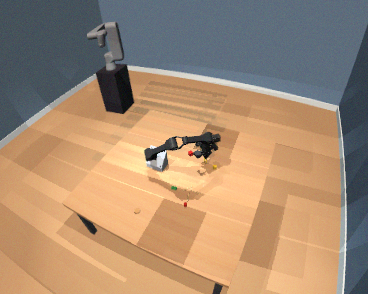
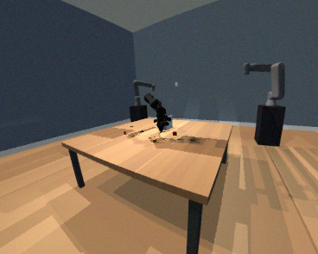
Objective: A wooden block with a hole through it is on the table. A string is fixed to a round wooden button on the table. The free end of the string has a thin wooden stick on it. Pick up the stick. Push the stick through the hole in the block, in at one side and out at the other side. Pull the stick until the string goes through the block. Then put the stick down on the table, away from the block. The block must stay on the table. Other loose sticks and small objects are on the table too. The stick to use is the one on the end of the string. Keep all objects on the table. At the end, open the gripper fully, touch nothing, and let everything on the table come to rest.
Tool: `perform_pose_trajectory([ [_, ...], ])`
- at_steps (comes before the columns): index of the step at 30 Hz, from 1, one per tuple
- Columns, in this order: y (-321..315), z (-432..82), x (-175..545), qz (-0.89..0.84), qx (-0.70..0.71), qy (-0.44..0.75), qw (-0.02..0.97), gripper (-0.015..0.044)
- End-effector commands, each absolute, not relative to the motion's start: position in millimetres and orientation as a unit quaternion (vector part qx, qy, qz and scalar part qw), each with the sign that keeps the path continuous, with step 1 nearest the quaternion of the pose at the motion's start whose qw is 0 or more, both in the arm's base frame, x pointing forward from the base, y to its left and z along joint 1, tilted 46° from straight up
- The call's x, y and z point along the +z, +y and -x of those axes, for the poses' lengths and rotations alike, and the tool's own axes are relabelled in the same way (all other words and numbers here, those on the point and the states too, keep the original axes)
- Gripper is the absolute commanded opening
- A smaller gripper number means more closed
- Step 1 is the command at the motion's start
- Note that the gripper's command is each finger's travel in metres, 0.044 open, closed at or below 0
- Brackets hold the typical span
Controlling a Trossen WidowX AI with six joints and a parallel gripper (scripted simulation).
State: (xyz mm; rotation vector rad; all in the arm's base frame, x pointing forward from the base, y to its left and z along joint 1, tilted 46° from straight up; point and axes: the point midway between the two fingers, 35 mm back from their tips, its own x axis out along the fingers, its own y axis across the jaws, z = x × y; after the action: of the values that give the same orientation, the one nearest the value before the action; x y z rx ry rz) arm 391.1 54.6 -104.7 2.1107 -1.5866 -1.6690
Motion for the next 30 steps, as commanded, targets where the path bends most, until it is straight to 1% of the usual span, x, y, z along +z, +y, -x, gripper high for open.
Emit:
perform_pose_trajectory([
  [1, 51, -396, -102, -0.677, -0.533, -0.508, 0.012, 0.0000],
  [30, 31, -418, -87, -0.678, -0.530, -0.509, 0.014, 0.0000],
])
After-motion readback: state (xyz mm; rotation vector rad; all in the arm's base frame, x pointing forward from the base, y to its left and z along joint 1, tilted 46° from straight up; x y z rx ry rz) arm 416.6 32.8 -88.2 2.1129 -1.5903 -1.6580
